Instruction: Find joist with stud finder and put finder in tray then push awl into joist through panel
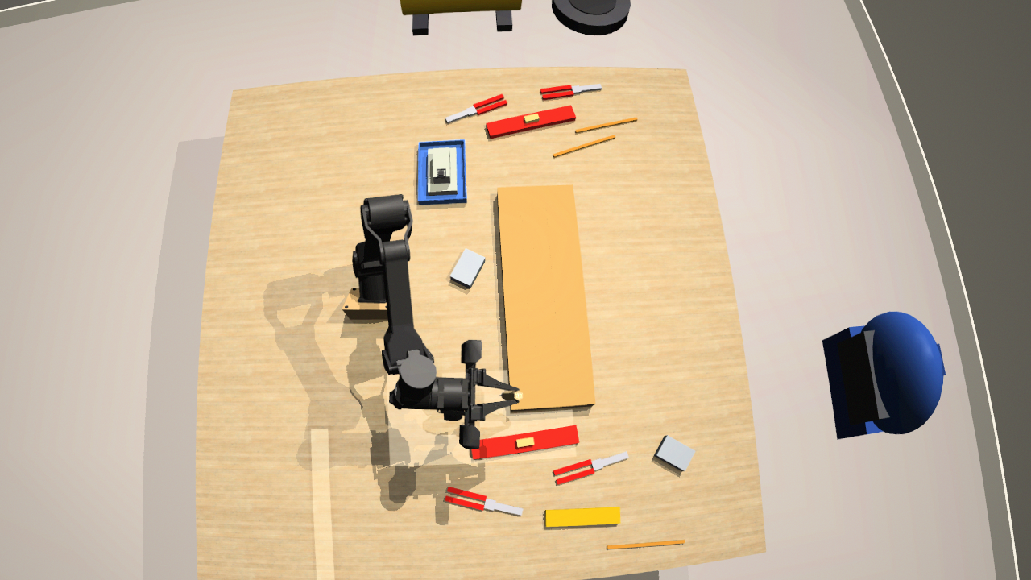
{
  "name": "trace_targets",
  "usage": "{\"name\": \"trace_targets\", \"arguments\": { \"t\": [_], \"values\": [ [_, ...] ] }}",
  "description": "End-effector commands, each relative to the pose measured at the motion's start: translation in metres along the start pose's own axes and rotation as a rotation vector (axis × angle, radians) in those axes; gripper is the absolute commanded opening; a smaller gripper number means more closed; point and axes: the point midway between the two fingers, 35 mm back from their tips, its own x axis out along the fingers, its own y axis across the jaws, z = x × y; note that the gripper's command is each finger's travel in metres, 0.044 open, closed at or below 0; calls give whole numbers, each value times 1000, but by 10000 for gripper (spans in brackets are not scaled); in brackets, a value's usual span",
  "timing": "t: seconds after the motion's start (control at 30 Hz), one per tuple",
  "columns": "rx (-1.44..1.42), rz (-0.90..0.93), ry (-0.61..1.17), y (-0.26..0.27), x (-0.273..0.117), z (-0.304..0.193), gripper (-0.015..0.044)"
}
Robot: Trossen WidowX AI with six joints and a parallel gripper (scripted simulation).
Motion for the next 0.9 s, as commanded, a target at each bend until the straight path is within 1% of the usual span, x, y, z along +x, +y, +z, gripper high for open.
{"name": "trace_targets", "arguments": {
  "t": [0.0,0.4,0.87],
  "values": [
    [-1,13,-10,-10,10,-2,0],
    [-19,65,-33,-70,55,-6,0],
    [-71,97,-19,-147,93,4,0]
  ]
}}
